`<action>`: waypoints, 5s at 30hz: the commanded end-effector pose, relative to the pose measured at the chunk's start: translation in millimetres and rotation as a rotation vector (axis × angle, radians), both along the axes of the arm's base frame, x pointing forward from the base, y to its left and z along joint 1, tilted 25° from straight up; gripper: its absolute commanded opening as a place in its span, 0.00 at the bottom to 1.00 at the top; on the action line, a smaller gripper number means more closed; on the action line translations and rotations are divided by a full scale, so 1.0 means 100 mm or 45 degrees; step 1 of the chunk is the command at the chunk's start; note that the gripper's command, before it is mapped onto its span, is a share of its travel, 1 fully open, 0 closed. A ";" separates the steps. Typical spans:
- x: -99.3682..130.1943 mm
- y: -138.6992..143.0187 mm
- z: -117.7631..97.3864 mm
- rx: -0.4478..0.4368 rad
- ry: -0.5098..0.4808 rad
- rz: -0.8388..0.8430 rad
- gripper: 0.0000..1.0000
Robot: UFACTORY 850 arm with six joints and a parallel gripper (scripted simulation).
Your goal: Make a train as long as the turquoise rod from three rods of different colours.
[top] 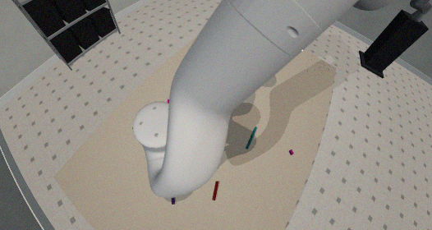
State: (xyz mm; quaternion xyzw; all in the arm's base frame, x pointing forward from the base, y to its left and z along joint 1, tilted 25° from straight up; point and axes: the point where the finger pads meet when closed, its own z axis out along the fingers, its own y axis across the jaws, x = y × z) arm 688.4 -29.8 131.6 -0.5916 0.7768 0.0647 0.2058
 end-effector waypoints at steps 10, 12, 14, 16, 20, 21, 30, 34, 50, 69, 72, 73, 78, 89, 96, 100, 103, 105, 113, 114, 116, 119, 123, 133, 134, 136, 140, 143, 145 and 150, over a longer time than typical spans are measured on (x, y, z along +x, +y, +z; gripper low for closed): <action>0.06 -0.70 -0.17 0.128 0.195 -0.499 1.00; 0.06 -0.80 -0.20 0.147 0.222 -0.571 1.00; 0.06 -0.86 -0.22 0.158 0.236 -0.610 1.00; 0.06 -0.86 -0.22 0.158 0.237 -0.611 0.24; 0.06 -0.86 -0.22 0.158 0.237 -0.611 0.24; 0.06 -0.86 -0.22 0.158 0.237 -0.611 0.24; 0.06 -0.86 -0.22 0.158 0.237 -0.611 0.24; 0.06 -0.86 -0.22 0.158 0.237 -0.611 0.24; 0.06 -0.86 -0.22 0.158 0.237 -0.611 0.24; 0.08 -0.83 -0.28 0.158 0.238 -0.611 0.24; 0.09 -0.82 -0.30 0.158 0.238 -0.611 0.24; 0.09 -0.82 -0.32 0.158 0.238 -0.611 0.24; 0.11 -0.79 -0.38 0.158 0.238 -0.611 0.24; 0.15 -0.75 -0.51 0.158 0.238 -0.611 0.24; 0.18 -0.71 -0.60 0.158 0.238 -0.611 0.24; 0.20 -0.70 -0.63 0.158 0.238 -0.611 0.24; 0.20 -0.69 -0.65 0.158 0.238 -0.611 0.24; 0.20 -0.69 -0.65 0.158 0.238 -0.611 0.24; 0.21 -0.68 -0.68 0.158 0.238 -0.611 0.24; 0.21 -0.68 -0.68 0.158 0.238 -0.611 0.24; 0.21 -0.68 -0.68 0.158 0.238 -0.611 0.24; 0.21 -0.68 -0.68 0.158 0.238 -0.611 0.24; 0.21 -0.68 -0.68 0.158 0.238 -0.611 0.24; 0.21 -0.68 -0.68 0.158 0.238 -0.611 0.24; 0.21 -0.68 -0.68 0.158 0.238 -0.611 0.24; 0.21 -0.68 -0.68 0.158 0.238 -0.611 0.24; 0.21 -0.68 -0.68 0.158 0.238 -0.611 0.24; 0.21 -0.68 -0.68 0.158 0.238 -0.611 0.24; 0.21 -0.68 -0.68 0.158 0.238 -0.611 0.24; 0.21 -0.68 -0.68 0.158 0.238 -0.611 0.24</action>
